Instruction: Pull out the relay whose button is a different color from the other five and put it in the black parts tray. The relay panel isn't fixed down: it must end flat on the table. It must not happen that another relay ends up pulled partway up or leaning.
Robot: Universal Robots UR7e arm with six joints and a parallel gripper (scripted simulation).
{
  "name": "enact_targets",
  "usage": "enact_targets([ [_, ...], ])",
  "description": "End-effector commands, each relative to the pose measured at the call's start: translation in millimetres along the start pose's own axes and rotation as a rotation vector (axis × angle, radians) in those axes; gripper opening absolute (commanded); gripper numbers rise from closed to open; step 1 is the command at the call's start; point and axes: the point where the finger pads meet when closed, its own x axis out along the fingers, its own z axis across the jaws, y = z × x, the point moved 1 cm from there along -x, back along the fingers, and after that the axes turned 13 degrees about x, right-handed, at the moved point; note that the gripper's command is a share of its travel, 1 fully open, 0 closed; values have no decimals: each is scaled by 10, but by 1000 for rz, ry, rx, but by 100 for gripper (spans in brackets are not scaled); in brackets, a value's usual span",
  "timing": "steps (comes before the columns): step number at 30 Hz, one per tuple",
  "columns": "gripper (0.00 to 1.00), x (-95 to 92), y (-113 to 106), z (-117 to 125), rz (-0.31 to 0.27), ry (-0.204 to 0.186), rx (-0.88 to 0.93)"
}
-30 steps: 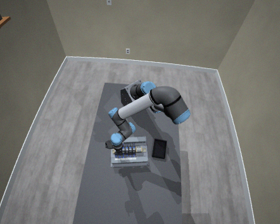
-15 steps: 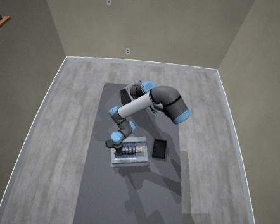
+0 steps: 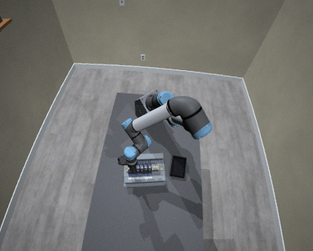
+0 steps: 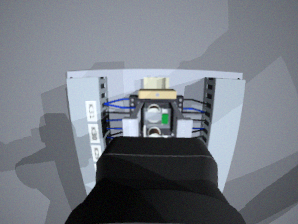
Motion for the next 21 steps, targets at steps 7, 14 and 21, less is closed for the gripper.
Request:
enact_targets([
  [7, 0, -7, 4, 6, -5, 26, 0],
  [14, 0, -7, 4, 7, -6, 28, 0],
  [21, 0, -7, 6, 14, -10, 47, 0],
])
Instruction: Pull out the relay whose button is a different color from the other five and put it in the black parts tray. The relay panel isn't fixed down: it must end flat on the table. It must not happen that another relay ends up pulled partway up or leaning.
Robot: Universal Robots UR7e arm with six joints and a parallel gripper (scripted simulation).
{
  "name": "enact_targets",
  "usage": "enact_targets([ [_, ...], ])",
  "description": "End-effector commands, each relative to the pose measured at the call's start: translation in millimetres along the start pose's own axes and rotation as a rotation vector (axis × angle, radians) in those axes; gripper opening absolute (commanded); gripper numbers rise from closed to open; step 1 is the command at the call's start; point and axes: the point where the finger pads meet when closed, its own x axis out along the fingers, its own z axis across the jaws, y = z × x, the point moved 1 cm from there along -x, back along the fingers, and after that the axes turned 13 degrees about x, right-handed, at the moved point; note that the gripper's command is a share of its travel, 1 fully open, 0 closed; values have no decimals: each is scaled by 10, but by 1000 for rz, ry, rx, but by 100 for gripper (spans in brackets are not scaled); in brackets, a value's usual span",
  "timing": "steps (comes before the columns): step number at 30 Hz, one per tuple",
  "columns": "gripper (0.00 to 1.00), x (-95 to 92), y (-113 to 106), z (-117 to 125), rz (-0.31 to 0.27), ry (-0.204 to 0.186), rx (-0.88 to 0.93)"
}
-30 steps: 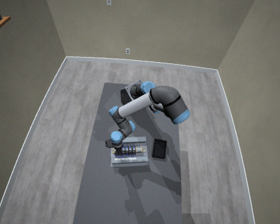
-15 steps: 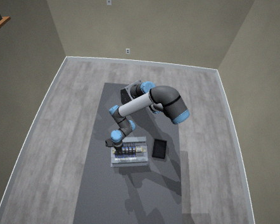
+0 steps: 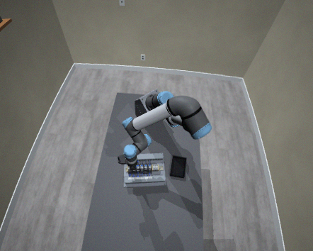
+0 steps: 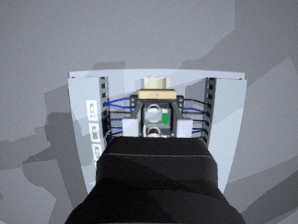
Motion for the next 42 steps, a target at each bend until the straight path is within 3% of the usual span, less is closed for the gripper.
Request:
enact_targets([
  [1, 0, -5, 3, 1, -3, 16, -1],
  [42, 0, -8, 8, 22, -15, 70, -1],
])
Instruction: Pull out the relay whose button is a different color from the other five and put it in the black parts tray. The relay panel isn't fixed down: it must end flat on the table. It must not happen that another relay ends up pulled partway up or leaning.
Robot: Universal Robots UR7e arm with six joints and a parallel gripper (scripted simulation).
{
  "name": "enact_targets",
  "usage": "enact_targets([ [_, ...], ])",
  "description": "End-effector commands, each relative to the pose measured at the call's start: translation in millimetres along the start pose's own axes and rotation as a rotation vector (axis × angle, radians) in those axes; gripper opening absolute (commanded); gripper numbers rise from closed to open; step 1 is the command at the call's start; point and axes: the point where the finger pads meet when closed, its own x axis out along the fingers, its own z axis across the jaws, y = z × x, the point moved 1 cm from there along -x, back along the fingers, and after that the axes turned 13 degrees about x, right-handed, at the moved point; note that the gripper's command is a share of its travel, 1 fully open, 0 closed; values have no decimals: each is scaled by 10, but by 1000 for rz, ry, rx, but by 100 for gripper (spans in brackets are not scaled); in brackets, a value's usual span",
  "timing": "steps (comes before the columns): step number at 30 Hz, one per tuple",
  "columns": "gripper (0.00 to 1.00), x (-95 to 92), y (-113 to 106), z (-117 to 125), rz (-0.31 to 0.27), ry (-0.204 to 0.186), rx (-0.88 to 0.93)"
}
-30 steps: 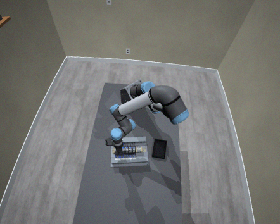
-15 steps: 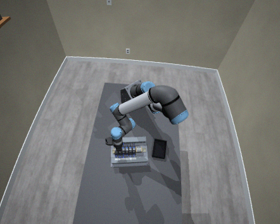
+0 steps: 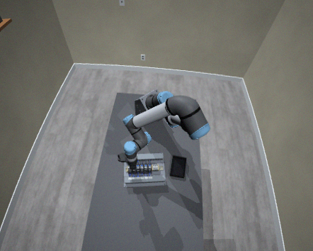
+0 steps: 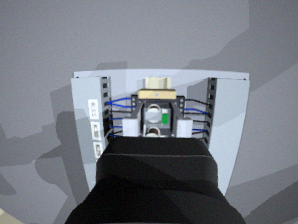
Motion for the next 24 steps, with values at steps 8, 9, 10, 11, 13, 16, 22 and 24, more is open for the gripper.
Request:
enact_targets([
  [8, 0, -5, 3, 2, -4, 22, -1],
  [9, 0, -6, 4, 3, -5, 24, -1],
  [10, 0, -6, 4, 4, -5, 27, -1],
  [11, 0, -6, 4, 4, -5, 28, -1],
  [13, 0, -6, 4, 5, -6, 30, -1],
  [16, 0, -6, 4, 5, -6, 30, -1],
  [22, 0, -6, 5, 8, -8, 38, -1],
  [24, 0, -6, 6, 10, -9, 44, -1],
])
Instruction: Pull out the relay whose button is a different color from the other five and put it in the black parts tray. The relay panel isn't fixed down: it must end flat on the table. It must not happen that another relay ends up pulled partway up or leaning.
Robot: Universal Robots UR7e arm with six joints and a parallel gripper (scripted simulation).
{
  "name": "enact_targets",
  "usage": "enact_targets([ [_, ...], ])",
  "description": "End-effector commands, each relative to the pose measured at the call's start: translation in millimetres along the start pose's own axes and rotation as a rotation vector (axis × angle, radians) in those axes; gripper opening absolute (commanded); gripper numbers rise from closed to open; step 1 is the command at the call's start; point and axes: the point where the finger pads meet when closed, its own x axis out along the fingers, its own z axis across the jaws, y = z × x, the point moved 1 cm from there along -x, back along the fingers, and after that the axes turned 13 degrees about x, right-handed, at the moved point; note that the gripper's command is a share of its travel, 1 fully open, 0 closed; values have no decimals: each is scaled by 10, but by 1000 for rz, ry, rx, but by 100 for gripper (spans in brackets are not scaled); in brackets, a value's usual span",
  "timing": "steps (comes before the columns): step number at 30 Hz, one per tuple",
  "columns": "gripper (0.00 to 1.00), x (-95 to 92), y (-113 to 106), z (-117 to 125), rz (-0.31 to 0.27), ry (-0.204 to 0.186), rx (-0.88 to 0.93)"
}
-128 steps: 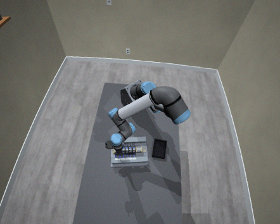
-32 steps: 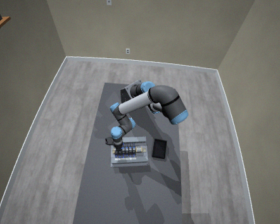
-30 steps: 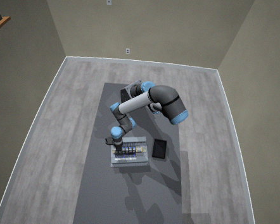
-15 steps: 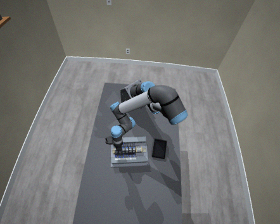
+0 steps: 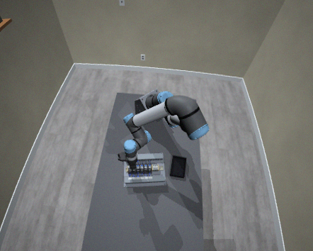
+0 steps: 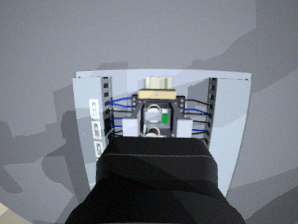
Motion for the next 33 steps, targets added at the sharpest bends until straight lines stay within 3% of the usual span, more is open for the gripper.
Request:
enact_targets([
  [1, 0, -5, 3, -1, -3, 15, -1],
  [11, 0, -6, 3, 1, -4, 23, -1],
  [21, 0, -7, 1, -9, 4, -12, -1],
  [33, 0, -7, 0, -14, 7, -25, -1],
])
